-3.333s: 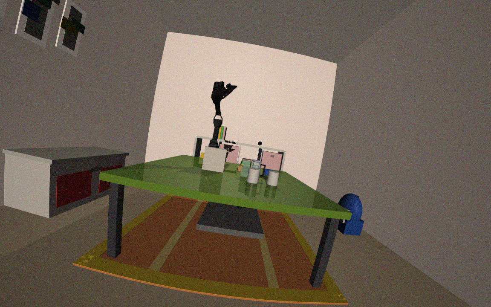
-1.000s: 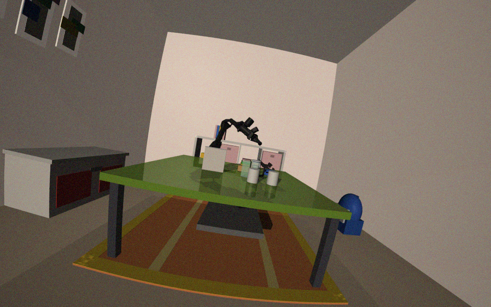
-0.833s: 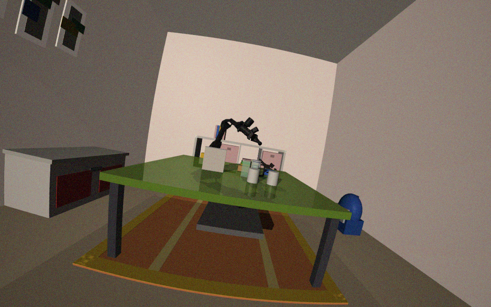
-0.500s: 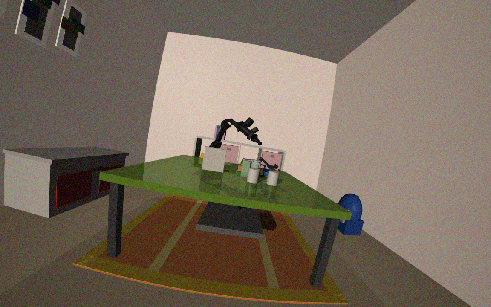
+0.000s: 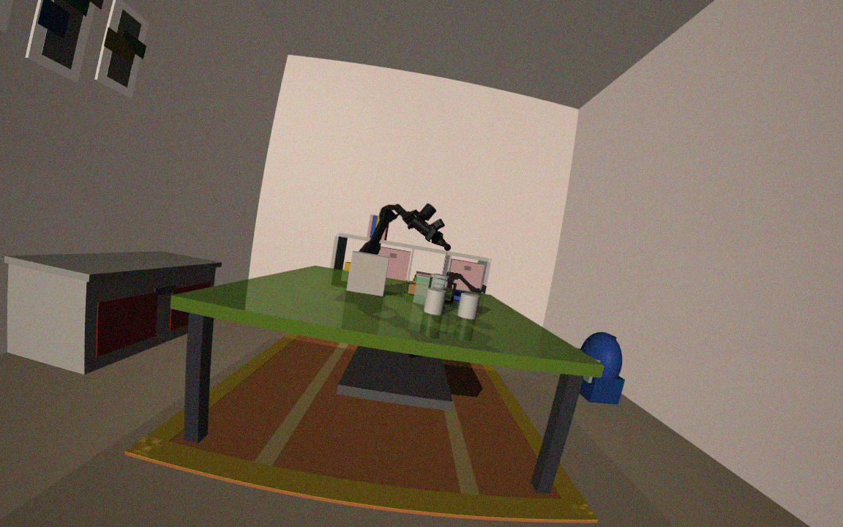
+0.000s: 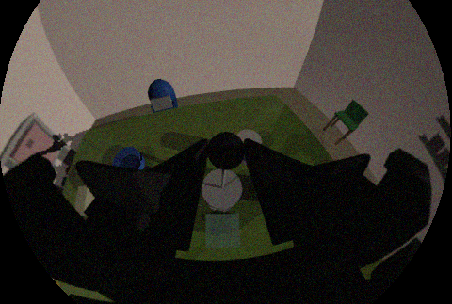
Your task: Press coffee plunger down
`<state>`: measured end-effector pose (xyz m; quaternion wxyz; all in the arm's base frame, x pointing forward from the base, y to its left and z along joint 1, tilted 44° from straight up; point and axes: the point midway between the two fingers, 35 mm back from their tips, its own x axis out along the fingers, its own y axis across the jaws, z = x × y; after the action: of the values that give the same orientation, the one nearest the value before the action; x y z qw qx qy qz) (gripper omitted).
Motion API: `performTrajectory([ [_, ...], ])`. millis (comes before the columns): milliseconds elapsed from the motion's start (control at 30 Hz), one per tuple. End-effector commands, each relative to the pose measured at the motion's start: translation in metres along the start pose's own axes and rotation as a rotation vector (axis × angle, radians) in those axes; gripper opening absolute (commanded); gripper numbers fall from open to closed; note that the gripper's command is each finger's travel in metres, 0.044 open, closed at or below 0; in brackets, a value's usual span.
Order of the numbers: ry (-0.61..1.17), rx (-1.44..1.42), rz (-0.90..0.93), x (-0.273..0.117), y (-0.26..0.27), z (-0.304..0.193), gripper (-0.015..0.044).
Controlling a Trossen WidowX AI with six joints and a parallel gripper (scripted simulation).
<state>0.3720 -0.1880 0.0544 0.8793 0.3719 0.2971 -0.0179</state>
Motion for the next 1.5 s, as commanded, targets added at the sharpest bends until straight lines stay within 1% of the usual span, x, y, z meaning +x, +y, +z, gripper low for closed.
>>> performTrajectory([
  [0, 0.030, 0.009, -0.004, 0.009, -0.001, -0.017, 0.0127],
  [1467, 0.028, 0.011, -0.002, 0.052, -0.001, -0.076, 0.0127],
])
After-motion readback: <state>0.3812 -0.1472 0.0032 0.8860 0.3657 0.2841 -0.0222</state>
